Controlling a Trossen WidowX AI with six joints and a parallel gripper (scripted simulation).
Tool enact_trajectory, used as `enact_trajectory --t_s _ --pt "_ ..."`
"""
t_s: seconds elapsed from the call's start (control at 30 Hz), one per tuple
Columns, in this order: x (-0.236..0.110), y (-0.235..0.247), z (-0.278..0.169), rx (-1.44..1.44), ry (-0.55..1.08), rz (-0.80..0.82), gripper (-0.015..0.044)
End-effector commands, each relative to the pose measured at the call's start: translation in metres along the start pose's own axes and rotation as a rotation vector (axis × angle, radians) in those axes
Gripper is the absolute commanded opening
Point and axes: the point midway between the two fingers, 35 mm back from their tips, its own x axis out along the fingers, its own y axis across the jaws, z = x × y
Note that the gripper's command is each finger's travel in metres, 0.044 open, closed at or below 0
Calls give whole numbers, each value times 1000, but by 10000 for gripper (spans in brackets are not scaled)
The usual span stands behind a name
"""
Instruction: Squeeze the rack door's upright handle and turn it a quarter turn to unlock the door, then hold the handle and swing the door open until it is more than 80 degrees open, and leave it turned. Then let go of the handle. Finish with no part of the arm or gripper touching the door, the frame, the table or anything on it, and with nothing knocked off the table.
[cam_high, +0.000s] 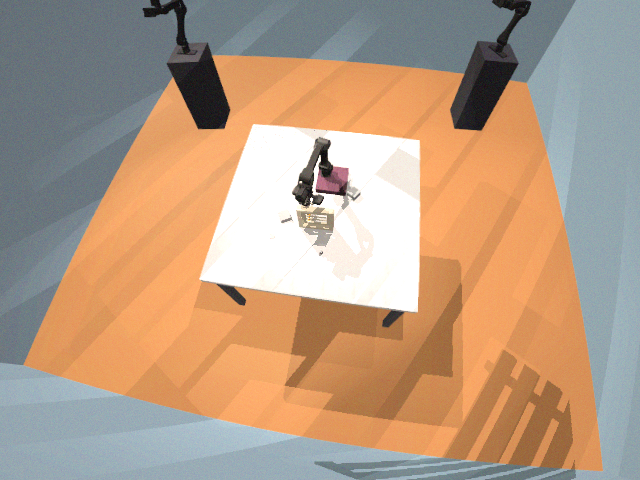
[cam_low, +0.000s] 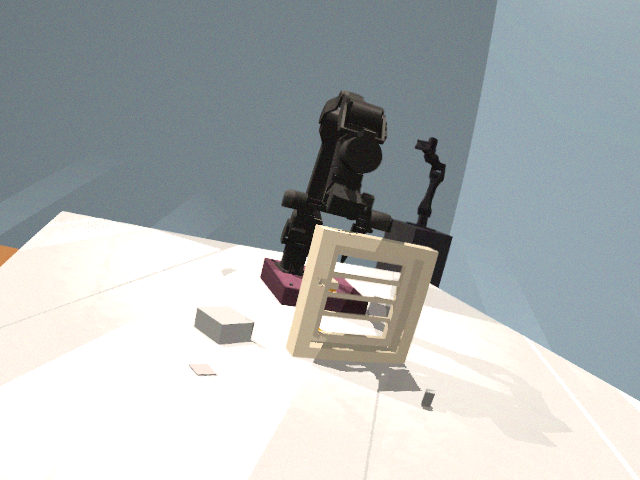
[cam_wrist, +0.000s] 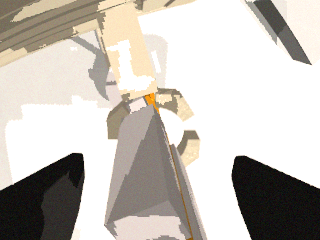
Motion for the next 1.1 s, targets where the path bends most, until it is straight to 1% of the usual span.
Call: enact_trajectory --t_s 0.0,1.07 --pt "0 1 0 -164 -1 4 282" --pt "0 1 0 -1750 -3 3 282"
